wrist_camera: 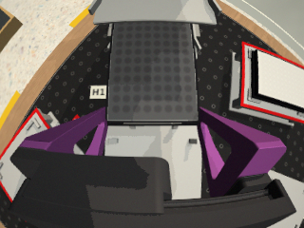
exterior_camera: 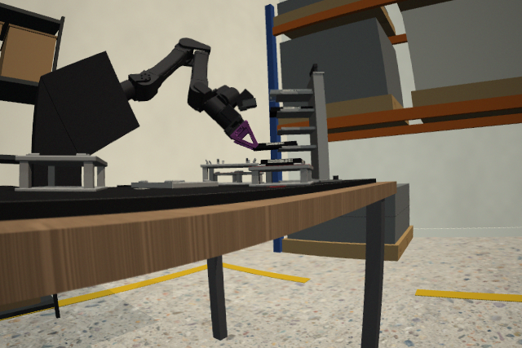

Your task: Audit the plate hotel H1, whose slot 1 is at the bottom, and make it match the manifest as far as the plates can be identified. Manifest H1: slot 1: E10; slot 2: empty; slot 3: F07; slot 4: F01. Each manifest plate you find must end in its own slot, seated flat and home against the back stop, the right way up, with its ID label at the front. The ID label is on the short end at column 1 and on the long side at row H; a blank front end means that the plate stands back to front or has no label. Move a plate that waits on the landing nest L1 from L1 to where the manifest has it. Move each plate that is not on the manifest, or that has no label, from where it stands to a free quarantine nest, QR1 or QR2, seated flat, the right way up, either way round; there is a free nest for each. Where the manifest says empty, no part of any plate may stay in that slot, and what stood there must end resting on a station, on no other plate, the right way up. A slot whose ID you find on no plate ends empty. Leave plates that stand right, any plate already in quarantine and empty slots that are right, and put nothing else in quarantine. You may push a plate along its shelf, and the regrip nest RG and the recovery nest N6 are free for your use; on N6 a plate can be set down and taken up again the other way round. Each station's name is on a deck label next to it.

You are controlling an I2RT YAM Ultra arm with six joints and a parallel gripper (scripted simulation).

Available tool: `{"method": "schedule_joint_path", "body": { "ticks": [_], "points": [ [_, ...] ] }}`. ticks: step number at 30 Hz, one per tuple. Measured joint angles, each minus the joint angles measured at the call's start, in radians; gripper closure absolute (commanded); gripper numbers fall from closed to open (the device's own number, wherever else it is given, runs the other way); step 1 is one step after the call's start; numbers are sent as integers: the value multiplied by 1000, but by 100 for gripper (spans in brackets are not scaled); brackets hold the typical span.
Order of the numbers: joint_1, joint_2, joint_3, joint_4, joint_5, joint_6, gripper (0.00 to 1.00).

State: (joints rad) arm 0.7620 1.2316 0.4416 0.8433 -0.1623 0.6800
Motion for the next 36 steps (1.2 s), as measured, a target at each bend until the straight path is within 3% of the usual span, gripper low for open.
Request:
{"method": "schedule_joint_path", "body": {
  "ticks": [36],
  "points": [
    [-4,78,76,4,3,0,14]
  ]
}}
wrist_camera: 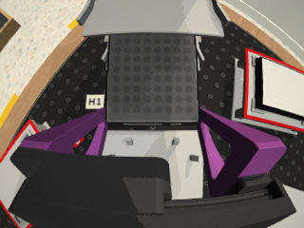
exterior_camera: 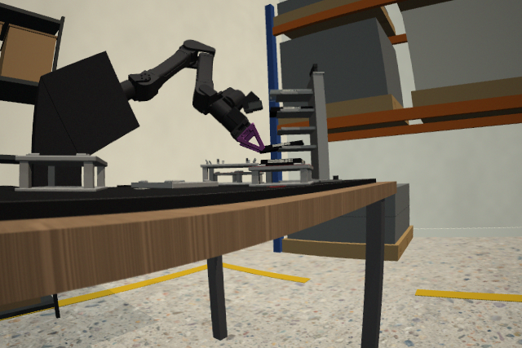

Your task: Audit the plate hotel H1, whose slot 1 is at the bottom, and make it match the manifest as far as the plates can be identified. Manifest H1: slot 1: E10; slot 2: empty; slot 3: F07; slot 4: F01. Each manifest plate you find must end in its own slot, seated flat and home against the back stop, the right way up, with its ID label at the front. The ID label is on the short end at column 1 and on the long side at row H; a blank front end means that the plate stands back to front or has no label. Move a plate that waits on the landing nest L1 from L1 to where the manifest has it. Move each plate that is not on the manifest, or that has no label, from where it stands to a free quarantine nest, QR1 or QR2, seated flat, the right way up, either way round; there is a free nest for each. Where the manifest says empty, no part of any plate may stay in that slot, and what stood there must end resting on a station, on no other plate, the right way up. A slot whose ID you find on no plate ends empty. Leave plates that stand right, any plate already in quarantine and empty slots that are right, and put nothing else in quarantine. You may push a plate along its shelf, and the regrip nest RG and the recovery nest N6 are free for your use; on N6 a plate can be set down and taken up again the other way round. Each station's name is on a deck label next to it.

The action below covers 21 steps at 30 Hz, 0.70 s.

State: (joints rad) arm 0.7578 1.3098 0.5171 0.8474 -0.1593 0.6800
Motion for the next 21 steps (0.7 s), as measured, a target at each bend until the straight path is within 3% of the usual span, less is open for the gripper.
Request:
{"method": "schedule_joint_path", "body": {
  "ticks": [21],
  "points": [
    [-2,21,23,3,3,0,14]
  ]
}}
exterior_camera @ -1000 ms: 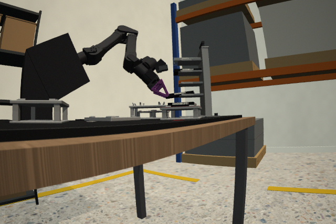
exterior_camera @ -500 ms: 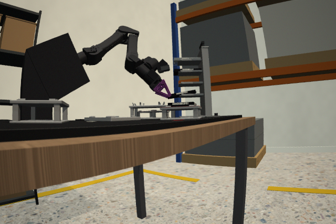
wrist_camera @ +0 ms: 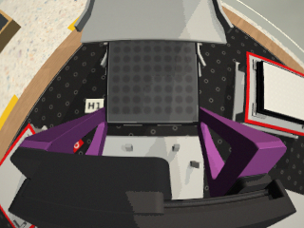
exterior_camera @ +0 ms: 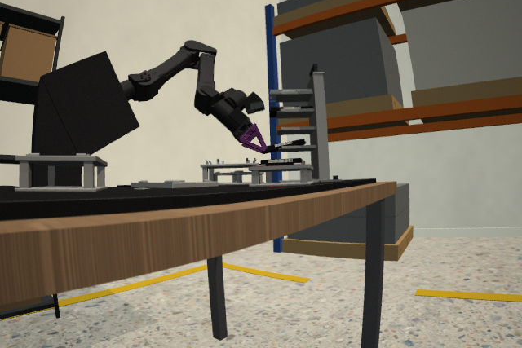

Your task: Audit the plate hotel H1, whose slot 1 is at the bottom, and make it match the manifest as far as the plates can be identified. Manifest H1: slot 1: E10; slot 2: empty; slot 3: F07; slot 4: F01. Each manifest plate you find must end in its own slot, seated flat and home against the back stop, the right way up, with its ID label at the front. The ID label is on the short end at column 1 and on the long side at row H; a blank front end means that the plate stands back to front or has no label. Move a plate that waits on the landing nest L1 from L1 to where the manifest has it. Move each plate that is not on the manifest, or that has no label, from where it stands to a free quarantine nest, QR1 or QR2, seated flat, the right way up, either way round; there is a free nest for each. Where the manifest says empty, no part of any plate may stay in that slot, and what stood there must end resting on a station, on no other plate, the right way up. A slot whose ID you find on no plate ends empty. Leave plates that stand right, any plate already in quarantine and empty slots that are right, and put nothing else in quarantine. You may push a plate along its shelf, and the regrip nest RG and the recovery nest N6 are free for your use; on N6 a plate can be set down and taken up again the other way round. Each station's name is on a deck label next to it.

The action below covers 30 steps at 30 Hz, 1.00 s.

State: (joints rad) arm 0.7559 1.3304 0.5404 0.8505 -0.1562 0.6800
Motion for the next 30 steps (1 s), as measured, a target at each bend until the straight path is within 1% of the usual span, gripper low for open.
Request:
{"method": "schedule_joint_path", "body": {
  "ticks": [16,17,30],
  "points": [
    [0,0,0,1,0,0,14],
    [0,0,0,1,0,0,0],
    [2,6,0,0,-4,0,0]
  ]
}}
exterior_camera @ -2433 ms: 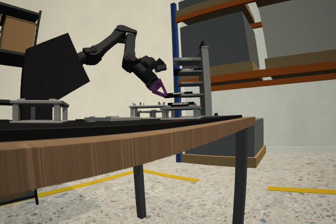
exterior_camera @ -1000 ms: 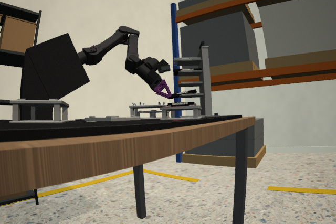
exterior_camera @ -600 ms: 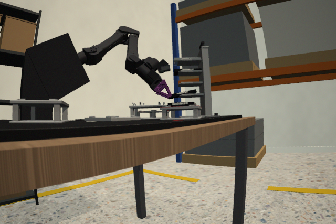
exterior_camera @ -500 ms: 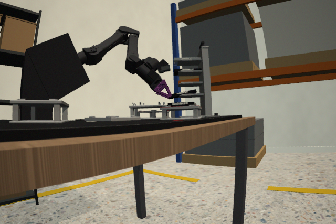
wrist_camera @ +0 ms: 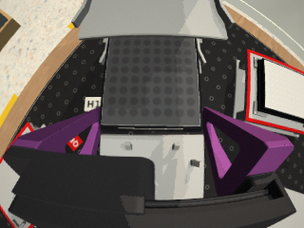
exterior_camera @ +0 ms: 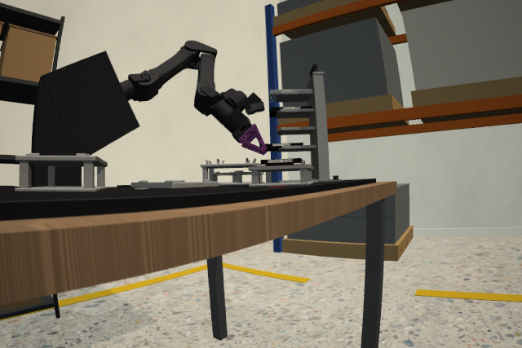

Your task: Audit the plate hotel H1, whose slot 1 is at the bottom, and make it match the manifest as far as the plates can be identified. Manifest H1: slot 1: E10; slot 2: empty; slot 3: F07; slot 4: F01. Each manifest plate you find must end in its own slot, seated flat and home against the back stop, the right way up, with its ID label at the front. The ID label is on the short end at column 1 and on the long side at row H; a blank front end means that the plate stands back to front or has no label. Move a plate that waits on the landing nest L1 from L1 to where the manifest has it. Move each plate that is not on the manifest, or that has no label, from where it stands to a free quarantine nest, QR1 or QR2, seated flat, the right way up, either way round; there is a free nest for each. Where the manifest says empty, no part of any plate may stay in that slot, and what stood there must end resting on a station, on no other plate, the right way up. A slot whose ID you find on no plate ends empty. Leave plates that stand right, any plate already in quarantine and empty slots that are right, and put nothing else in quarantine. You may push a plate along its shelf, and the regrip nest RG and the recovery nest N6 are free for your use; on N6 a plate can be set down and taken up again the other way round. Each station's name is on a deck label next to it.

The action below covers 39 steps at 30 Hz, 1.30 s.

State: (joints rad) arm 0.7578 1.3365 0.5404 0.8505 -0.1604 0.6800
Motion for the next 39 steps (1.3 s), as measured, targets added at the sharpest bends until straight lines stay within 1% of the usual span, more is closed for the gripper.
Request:
{"method": "schedule_joint_path", "body": {
  "ticks": [26,30,34,39],
  "points": [
    [-1,-4,-1,-6,-4,0,0],
    [-7,-49,-23,-16,-14,1,0],
    [-7,-59,-35,-16,-14,1,0],
    [2,-72,-70,-11,-11,1,0]
  ]
}}
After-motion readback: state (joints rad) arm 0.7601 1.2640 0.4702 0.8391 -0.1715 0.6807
